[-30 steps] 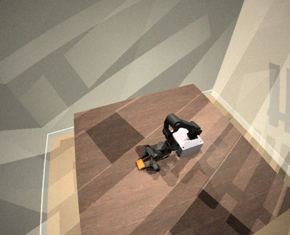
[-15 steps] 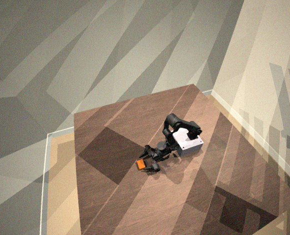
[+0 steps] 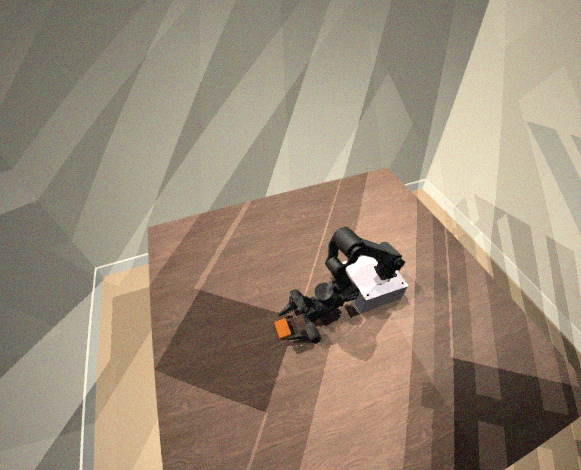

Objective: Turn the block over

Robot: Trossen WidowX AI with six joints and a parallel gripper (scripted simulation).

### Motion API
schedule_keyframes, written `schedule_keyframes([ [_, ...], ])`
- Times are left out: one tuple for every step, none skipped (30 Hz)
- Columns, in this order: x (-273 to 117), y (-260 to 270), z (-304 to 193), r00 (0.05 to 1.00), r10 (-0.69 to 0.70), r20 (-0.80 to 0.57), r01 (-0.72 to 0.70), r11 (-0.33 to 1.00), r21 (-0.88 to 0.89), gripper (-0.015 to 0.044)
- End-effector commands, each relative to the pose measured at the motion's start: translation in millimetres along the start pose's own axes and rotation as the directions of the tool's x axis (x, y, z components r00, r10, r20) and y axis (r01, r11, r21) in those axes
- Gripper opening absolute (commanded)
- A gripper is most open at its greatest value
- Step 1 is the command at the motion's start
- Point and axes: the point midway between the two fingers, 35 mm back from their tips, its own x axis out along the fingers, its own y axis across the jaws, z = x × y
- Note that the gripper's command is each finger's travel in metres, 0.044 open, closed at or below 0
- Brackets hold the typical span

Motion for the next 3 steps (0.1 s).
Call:
schedule_keyframes([
  [-0.4, -0.5, -0.1, 1.0, -0.004, 0.0, 0.004, 1.0, -0.005, 0.044],
  [-0.4, -0.5, -0.1, 1.0, -0.004, 0.0, 0.004, 1.0, -0.005, 0.044],
  [-0.4, -0.5, -0.1, 1.0, -0.004, 0.0, 0.004, 1.0, -0.005, 0.044],
])
